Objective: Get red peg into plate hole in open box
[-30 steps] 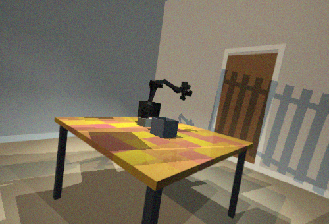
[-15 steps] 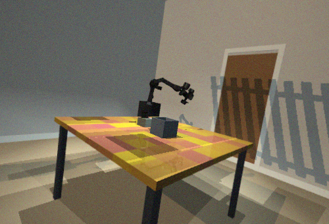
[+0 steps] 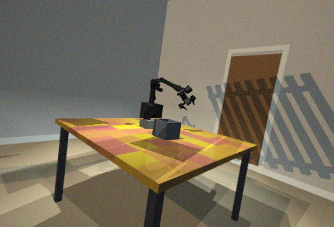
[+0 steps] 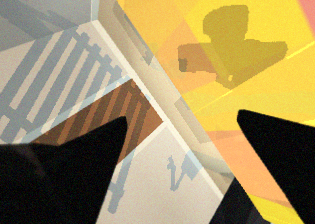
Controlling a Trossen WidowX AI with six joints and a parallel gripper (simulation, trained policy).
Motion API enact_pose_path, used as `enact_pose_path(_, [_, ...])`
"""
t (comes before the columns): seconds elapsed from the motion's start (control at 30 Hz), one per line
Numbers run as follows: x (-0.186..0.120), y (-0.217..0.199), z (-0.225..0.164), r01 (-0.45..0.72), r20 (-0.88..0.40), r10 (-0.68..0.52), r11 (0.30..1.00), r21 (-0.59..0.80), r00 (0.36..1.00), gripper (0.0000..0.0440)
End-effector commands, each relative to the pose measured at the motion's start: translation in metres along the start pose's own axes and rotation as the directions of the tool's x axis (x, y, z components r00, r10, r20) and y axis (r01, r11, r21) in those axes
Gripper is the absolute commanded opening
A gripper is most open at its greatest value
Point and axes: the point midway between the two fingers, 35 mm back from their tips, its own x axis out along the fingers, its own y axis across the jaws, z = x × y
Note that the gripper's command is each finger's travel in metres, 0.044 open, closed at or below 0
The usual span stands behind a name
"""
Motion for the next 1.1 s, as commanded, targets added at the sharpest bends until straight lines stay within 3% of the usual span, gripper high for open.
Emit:
enact_pose_path(0.0, [-0.013,-0.029,0.019,0.087,0.075,-0.092,0.994,0.071,0.993,0.0440])
enact_pose_path(0.5, [-0.068,-0.129,0.038,0.332,0.193,-0.430,0.857,0.395,0.882,0.0440])
enact_pose_path(1.07, [-0.091,-0.215,0.030,0.479,0.178,-0.698,0.631,0.610,0.694,0.0440])
